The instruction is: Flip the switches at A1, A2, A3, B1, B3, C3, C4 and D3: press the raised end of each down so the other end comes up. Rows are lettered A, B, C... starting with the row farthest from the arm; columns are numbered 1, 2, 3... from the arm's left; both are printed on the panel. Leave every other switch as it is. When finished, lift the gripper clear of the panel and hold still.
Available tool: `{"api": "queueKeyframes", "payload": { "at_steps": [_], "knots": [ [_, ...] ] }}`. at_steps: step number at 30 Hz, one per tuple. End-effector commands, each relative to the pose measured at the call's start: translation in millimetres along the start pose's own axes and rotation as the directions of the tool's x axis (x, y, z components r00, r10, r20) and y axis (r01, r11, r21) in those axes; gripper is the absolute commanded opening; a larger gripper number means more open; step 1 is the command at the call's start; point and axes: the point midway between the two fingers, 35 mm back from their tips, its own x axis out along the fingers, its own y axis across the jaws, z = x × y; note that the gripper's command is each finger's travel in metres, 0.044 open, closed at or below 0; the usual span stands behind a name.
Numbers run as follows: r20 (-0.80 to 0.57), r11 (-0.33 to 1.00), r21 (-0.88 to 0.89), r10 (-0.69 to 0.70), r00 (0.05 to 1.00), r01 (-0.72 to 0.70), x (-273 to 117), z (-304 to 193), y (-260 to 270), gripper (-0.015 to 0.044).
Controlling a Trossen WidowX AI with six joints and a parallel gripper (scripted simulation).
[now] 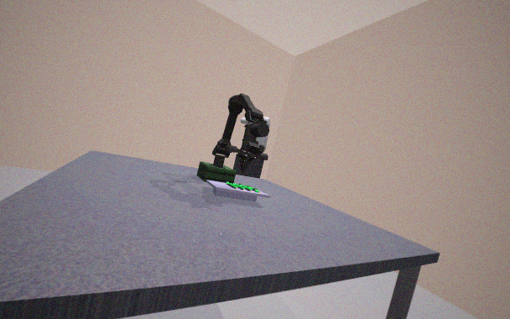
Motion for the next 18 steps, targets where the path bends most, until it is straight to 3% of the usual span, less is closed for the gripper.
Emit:
{"api": "queueKeyframes", "payload": {
  "at_steps": [1, 4, 18],
  "knots": [
    [-0.009, 1.0, -0.023, 0.004, 1.0, -0.004, 10.5, 0.5, 1.0, 0.0],
    [-0.027, 1.0, -0.023, 0.004, 1.0, -0.005, 34.3, 0.5, 1.0, 0.0],
    [-0.027, 1.0, -0.023, 0.004, 1.0, -0.004, 49.3, 0.4, 1.1, 0.0]
  ]
}}
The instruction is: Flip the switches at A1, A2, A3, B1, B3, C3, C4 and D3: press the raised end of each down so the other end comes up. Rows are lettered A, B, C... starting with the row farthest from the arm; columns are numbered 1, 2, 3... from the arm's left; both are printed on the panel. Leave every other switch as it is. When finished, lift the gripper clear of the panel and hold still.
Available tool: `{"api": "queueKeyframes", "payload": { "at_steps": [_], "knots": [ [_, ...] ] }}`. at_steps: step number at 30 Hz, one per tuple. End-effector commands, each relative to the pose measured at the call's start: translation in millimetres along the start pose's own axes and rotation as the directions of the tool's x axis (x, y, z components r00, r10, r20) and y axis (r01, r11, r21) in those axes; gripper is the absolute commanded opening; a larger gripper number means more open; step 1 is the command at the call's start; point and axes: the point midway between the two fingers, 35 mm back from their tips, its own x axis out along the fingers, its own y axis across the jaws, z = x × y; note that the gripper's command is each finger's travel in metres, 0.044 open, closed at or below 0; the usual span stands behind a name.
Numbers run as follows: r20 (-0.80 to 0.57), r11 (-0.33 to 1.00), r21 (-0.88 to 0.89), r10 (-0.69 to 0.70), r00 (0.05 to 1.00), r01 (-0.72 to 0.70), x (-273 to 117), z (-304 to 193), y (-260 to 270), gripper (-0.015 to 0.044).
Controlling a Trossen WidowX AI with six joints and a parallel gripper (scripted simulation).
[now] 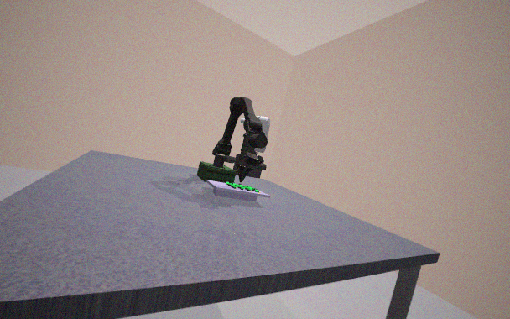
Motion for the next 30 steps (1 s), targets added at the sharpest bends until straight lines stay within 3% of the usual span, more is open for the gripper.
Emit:
{"api": "queueKeyframes", "payload": {
  "at_steps": [1, 30],
  "knots": [
    [-0.002, 1.0, -0.005, 0.004, 1.0, -0.004, 6.1, -0.2, 0.5, 0.0],
    [-0.002, 1.0, -0.005, 0.004, 1.0, -0.004, 14.3, 0.0, 0.5, 0.0]
  ]
}}
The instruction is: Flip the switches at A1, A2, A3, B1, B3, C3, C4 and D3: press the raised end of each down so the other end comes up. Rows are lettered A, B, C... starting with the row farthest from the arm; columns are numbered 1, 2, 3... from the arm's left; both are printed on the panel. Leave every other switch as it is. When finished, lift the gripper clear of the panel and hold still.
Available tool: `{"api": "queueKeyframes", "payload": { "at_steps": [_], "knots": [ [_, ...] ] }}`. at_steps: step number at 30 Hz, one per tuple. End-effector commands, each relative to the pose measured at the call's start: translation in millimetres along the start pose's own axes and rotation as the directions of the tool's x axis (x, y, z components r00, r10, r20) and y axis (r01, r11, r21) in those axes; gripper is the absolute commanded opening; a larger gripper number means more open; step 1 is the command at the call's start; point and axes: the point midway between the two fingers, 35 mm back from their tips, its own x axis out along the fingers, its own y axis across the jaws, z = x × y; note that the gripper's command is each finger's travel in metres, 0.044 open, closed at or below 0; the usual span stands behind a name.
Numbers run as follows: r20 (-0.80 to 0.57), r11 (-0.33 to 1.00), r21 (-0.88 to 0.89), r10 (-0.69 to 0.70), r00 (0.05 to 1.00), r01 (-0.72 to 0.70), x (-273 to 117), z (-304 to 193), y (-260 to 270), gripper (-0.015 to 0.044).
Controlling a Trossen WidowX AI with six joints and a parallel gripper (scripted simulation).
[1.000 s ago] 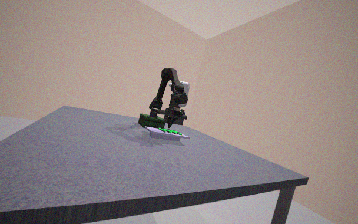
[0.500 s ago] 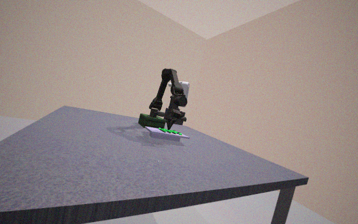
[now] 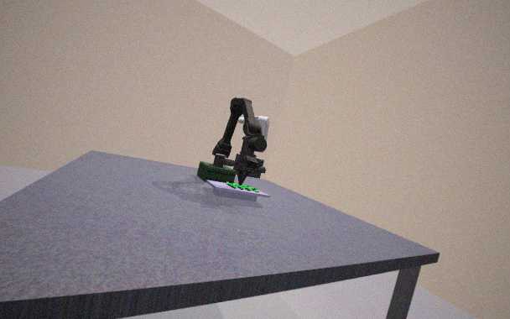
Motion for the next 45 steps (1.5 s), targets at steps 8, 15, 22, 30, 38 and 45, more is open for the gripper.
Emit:
{"api": "queueKeyframes", "payload": {
  "at_steps": [8, 15, 22, 30, 38, 45],
  "knots": [
    [0.0, 1.0, -0.004, 0.004, 1.0, -0.004, 1.7, 0.2, 0.5, 0.0],
    [0.0, 1.0, -0.004, 0.004, 1.0, -0.004, 2.6, 0.2, 0.5, 0.0],
    [0.0, 1.0, -0.004, 0.004, 1.0, -0.004, 3.6, 0.2, 0.5, 0.0],
    [0.0, 1.0, -0.004, 0.004, 1.0, -0.004, 4.6, 0.3, 0.5, 0.0],
    [0.001, 1.0, -0.004, 0.004, 1.0, -0.004, 5.7, 0.3, 0.5, 0.0],
    [0.026, 1.0, -0.004, 0.004, 1.0, -0.004, -59.2, -2.1, 0.3, 0.0]
  ]
}}
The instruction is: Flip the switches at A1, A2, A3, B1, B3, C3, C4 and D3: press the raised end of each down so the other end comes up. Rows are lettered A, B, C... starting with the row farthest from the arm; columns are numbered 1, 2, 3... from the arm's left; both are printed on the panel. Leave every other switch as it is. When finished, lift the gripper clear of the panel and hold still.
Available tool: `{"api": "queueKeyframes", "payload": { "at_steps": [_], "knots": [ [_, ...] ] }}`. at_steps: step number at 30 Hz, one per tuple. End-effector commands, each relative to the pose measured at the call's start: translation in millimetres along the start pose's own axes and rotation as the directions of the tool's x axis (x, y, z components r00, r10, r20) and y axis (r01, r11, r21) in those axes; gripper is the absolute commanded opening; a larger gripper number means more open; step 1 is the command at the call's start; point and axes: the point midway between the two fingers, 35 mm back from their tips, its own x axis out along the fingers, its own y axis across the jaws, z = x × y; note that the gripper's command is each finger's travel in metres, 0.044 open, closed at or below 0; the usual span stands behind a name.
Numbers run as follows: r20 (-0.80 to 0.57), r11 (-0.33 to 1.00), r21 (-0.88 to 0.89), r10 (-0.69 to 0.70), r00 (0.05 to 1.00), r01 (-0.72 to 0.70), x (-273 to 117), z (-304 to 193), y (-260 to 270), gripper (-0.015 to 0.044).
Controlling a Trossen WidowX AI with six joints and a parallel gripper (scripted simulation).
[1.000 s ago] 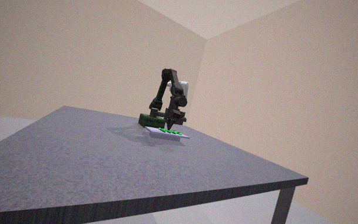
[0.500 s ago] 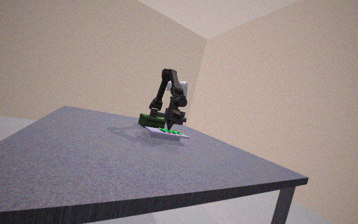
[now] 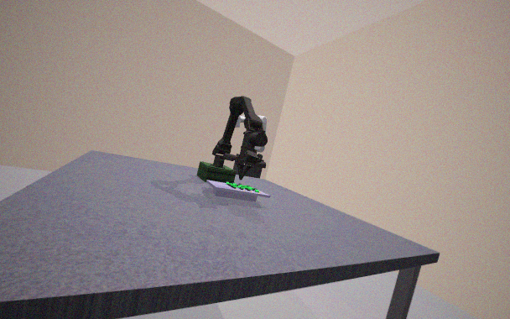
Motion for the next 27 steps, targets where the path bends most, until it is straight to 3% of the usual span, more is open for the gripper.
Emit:
{"api": "queueKeyframes", "payload": {
  "at_steps": [1, 10, 16, 27],
  "knots": [
    [0.048, 1.0, 0.001, 0.007, 0.999, -0.007, -34.3, 3.7, 0.8, 0.0],
    [0.045, 1.0, 0.001, 0.007, 0.999, -0.007, -32.0, -36.4, 0.9, 0.0],
    [0.019, 1.0, 0.001, 0.007, 1.0, -0.007, 3.1, -34.1, 1.1, 0.0],
    [0.019, 1.0, 0.001, 0.007, 1.0, -0.007, 14.5, -33.7, 1.2, 0.0]
  ]
}}
